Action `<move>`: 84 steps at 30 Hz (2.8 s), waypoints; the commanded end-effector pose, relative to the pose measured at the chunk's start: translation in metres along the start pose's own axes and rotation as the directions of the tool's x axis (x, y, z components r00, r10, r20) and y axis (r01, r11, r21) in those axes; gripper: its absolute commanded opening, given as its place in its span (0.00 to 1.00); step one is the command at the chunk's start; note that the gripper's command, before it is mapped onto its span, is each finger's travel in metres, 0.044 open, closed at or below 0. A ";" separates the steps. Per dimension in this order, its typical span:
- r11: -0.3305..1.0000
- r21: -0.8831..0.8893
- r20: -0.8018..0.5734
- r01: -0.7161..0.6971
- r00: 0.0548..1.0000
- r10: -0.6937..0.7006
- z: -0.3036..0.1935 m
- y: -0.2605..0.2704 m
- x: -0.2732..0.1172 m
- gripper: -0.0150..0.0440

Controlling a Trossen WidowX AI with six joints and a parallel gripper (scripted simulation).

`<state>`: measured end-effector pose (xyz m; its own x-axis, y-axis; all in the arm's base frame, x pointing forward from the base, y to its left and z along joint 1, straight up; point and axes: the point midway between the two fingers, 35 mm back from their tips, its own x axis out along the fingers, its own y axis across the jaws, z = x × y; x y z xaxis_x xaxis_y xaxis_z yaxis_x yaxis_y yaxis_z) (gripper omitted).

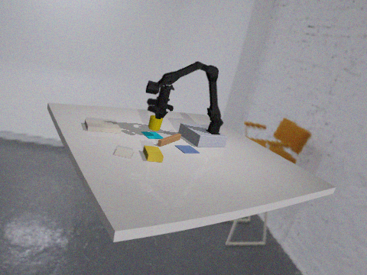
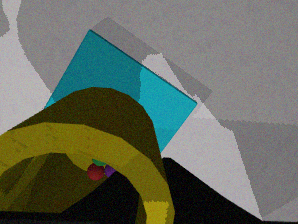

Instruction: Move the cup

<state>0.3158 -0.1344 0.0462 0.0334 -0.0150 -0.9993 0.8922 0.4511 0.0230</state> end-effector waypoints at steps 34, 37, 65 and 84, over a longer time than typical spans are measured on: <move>1.000 0.000 -0.003 0.003 1.000 -0.003 0.000 -0.001 0.029 0.48; 1.000 0.000 -0.003 0.003 1.000 -0.003 0.000 -0.001 0.029 0.50; 1.000 -0.003 -0.004 0.006 1.000 -0.006 0.000 -0.001 -0.012 0.50; 1.000 -0.004 -0.010 0.008 1.000 -0.008 -0.001 -0.001 -0.021 0.99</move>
<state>0.3140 -0.1333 0.0643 0.0226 -0.0102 -0.9997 0.8908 0.4541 0.0155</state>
